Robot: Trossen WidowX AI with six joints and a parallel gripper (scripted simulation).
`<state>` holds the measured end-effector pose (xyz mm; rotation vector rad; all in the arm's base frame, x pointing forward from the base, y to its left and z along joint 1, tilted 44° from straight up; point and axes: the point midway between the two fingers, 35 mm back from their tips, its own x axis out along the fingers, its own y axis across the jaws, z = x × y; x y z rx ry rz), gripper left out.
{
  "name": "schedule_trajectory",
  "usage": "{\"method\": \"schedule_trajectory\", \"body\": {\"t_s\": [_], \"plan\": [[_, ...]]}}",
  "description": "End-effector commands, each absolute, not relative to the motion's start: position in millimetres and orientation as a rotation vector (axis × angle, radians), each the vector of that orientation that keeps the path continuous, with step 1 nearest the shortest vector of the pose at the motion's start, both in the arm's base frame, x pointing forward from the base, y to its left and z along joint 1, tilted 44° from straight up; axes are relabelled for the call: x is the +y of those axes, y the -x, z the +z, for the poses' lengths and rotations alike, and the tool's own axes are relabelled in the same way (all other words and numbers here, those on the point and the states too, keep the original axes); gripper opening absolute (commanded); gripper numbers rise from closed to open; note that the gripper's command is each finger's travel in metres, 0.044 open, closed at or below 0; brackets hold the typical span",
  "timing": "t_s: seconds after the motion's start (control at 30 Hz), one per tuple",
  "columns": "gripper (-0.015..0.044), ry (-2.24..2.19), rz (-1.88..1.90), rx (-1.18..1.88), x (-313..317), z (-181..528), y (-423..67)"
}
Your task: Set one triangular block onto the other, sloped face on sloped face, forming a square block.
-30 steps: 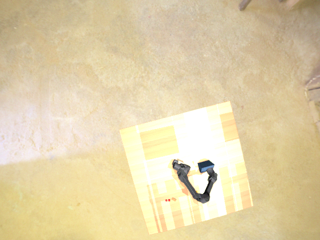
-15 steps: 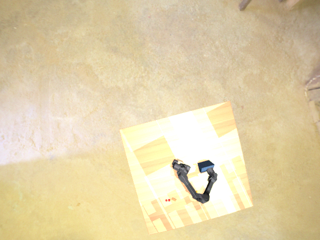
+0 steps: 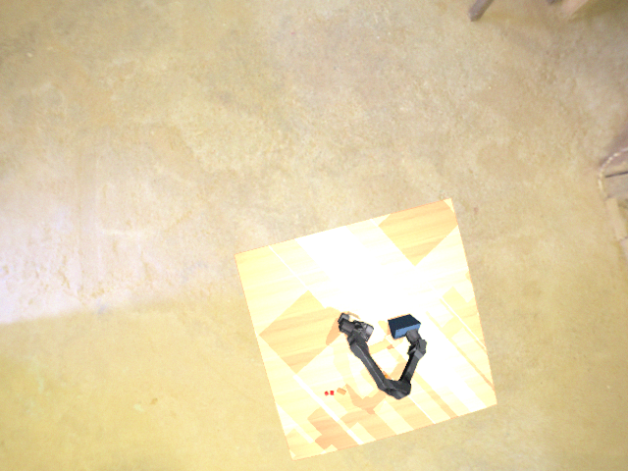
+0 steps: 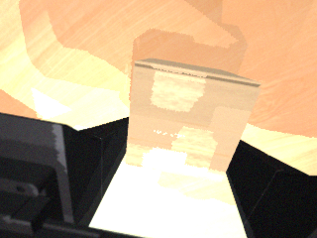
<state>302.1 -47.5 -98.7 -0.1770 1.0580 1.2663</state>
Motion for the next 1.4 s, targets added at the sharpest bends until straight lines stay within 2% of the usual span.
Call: {"method": "schedule_trajectory", "body": {"t_s": [0.0, 0.7, 1.23, 1.27, 1.37], "plan": [[0.0, 0.172, 1.264, 1.058, -46.9, -99.1, -302.3], [0.0, 0.171, 1.265, 1.059, -45.7, -99.8, -302.4], [0.042, 0.176, 1.267, 1.058, -46.1, -99.6, -302.2], [0.044, 0.176, 1.267, 1.058, -46.1, -99.6, -302.2], [0.044, 0.176, 1.267, 1.058, -46.1, -99.6, -302.2]]}}
